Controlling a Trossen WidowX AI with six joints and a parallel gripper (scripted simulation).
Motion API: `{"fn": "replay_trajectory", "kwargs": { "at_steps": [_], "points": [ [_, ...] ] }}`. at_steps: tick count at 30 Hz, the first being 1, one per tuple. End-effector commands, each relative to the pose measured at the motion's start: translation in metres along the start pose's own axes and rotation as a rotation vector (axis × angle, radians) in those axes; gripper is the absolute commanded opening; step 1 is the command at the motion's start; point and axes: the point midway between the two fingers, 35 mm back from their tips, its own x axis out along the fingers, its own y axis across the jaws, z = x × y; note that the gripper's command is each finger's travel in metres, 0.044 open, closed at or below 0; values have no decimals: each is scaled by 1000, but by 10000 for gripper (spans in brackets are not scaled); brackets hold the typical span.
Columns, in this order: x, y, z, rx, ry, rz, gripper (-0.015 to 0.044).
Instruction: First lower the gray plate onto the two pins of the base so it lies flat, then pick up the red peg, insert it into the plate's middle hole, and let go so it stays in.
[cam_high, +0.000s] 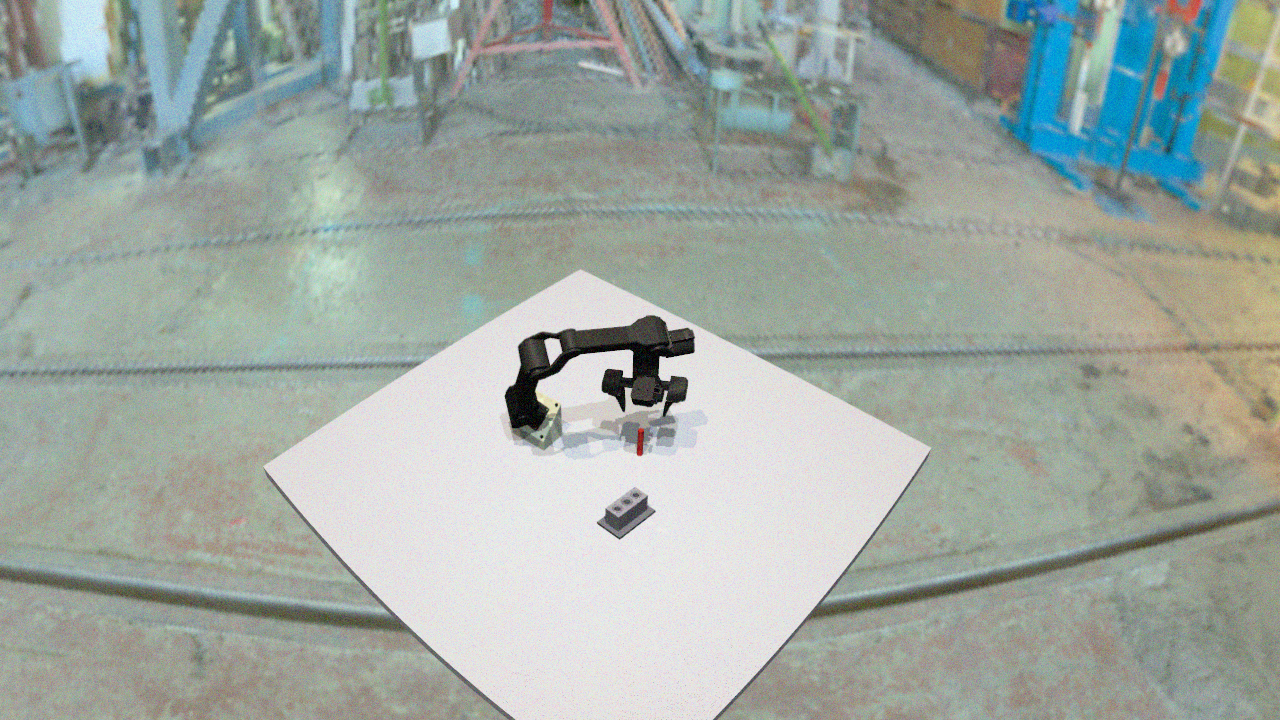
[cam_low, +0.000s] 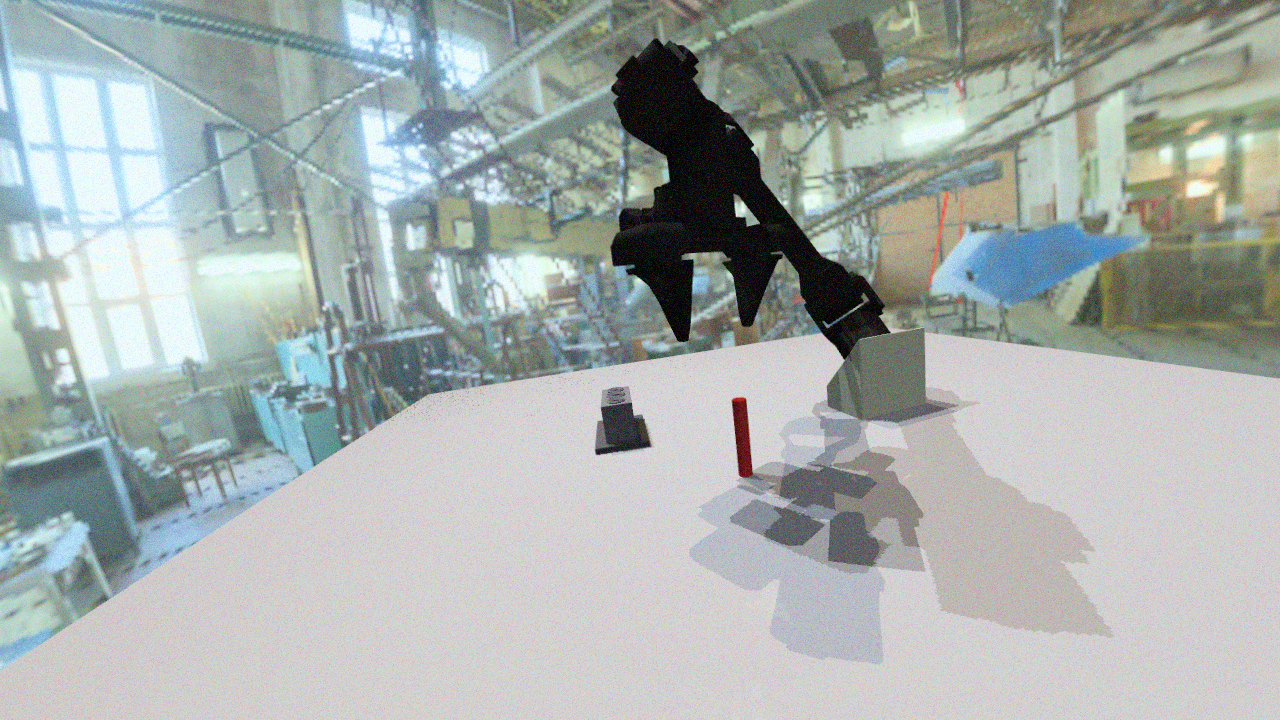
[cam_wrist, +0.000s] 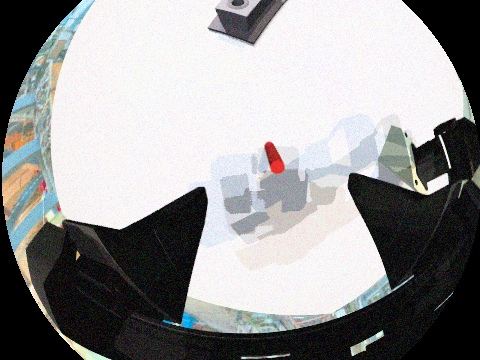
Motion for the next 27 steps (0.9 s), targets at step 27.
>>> {"fn": "replay_trajectory", "kwargs": {
  "at_steps": [27],
  "points": [
    [63,-6,-13,111,-1,-13,440]
  ]
}}
